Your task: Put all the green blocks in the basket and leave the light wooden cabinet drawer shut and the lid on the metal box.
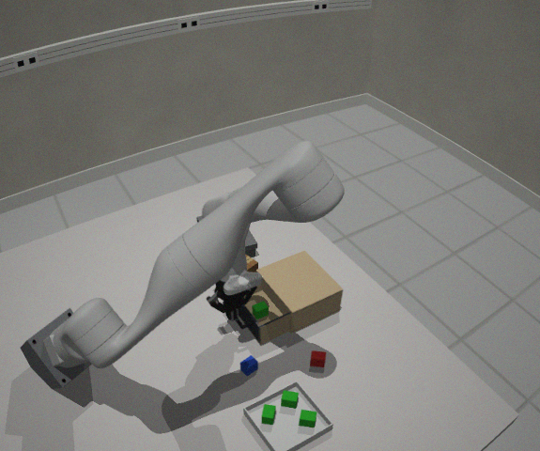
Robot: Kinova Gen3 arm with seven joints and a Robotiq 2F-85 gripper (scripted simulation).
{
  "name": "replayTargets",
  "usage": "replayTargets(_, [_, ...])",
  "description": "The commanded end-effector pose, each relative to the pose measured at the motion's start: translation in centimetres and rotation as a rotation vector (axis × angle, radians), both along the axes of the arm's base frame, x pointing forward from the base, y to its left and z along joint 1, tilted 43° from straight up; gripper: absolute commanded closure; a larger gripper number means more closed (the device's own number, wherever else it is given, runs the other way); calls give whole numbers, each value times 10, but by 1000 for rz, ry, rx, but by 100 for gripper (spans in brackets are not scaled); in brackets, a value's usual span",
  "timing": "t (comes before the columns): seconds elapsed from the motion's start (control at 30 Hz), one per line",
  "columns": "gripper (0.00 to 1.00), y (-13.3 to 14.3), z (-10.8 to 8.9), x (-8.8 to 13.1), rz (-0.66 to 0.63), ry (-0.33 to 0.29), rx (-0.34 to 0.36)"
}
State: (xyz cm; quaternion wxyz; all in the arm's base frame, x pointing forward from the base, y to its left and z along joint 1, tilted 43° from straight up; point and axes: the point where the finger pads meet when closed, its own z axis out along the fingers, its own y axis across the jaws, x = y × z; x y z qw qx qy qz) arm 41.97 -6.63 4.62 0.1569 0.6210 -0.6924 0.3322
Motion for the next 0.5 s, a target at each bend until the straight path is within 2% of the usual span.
replayTargets(0.0, [90, 1, -1, -4, 5, -1, 2])
replayTargets(0.47, [90, 2, -2, -7, 4, -4, 3])
